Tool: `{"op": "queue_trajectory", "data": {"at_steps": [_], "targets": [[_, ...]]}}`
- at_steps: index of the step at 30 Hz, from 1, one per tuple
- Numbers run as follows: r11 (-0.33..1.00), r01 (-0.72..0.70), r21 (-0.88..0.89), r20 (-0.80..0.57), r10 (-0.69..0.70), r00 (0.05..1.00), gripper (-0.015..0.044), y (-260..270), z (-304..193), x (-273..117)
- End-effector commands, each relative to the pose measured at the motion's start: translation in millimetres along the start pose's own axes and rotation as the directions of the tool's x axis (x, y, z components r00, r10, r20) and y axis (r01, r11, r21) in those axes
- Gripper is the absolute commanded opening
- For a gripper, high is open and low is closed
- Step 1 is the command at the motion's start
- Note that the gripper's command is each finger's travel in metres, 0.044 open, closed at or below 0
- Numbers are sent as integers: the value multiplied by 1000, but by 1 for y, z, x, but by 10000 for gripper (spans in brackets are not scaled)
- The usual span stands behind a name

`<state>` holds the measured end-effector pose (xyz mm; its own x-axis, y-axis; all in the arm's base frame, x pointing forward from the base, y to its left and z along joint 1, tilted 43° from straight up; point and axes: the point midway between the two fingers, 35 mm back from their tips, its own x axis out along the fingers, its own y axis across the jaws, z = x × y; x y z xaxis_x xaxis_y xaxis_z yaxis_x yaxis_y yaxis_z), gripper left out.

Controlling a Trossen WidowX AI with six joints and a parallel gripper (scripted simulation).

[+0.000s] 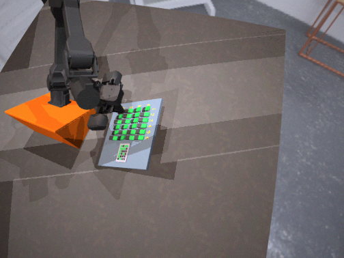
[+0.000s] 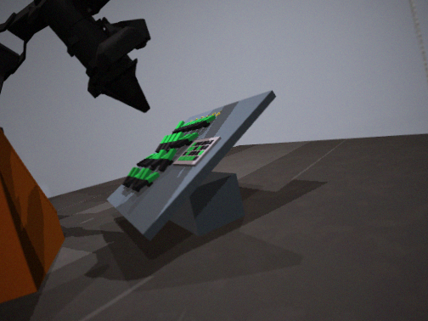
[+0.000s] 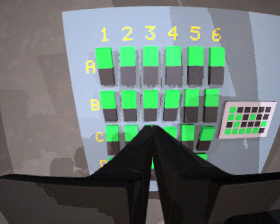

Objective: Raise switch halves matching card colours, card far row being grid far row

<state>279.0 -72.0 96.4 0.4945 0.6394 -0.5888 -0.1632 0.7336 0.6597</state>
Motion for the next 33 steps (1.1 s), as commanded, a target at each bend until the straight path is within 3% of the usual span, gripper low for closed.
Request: {"op": "queue_trajectory", "data": {"at_steps": [1, 33], "targets": [[1000, -3, -4, -18, 3, 1000, 0, -2, 3, 24], [1000, -5, -5, -22, 5, 1000, 0, -1, 4, 56]]}}
